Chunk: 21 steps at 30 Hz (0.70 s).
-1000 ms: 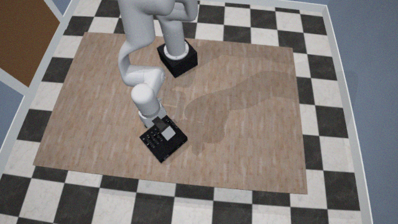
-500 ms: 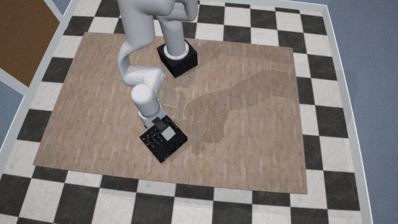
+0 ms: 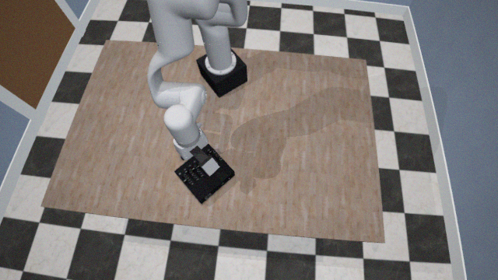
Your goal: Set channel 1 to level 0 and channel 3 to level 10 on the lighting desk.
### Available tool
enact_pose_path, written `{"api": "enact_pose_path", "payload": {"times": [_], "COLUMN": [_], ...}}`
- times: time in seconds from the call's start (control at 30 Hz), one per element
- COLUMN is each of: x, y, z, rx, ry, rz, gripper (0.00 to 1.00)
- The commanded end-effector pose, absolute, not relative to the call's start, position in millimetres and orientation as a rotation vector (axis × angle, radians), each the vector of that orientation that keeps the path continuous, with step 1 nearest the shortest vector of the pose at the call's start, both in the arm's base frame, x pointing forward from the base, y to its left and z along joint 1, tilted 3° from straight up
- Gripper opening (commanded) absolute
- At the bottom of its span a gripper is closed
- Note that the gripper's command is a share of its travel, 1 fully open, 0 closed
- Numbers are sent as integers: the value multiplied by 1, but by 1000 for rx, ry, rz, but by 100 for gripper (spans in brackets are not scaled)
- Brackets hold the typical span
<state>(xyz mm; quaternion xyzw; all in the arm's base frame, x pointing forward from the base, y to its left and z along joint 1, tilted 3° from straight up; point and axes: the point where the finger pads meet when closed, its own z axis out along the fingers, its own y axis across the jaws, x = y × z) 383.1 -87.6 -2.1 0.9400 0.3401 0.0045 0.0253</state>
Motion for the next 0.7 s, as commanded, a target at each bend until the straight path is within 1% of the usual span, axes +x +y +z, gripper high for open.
{"api": "enact_pose_path", "payload": {"times": [0.0, 0.67], "x": [385, 385], "y": [-88, -88], "z": [-1, -4], "rx": [2905, 2905], "ry": [1051, 1051], "rz": [19, 19], "gripper": [0, 0]}}
